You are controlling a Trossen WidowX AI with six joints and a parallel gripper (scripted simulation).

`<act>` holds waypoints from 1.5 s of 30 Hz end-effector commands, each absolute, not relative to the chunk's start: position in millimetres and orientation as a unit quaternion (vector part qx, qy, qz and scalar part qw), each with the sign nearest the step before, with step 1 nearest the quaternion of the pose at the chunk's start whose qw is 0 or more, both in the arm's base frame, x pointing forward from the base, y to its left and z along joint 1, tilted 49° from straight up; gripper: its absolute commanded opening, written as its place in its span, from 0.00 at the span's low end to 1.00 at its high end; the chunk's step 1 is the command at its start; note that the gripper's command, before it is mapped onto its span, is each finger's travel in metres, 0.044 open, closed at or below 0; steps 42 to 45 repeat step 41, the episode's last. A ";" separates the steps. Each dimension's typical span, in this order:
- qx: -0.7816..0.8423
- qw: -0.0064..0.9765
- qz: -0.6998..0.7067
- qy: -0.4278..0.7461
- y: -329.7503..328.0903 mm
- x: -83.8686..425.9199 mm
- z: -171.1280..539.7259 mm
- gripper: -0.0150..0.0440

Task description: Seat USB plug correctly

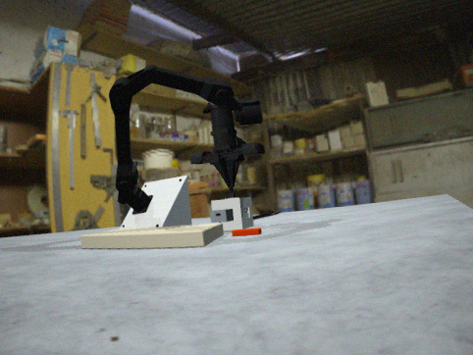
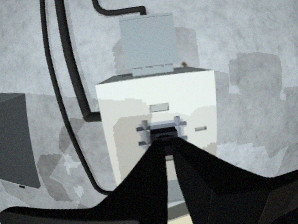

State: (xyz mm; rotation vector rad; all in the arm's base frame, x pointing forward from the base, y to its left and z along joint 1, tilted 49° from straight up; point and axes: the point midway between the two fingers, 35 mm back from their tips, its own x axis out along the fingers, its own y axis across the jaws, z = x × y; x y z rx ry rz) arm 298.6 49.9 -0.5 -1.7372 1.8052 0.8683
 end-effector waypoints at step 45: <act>-0.636 0.243 0.318 0.660 58.0 299.4 6.8 0.42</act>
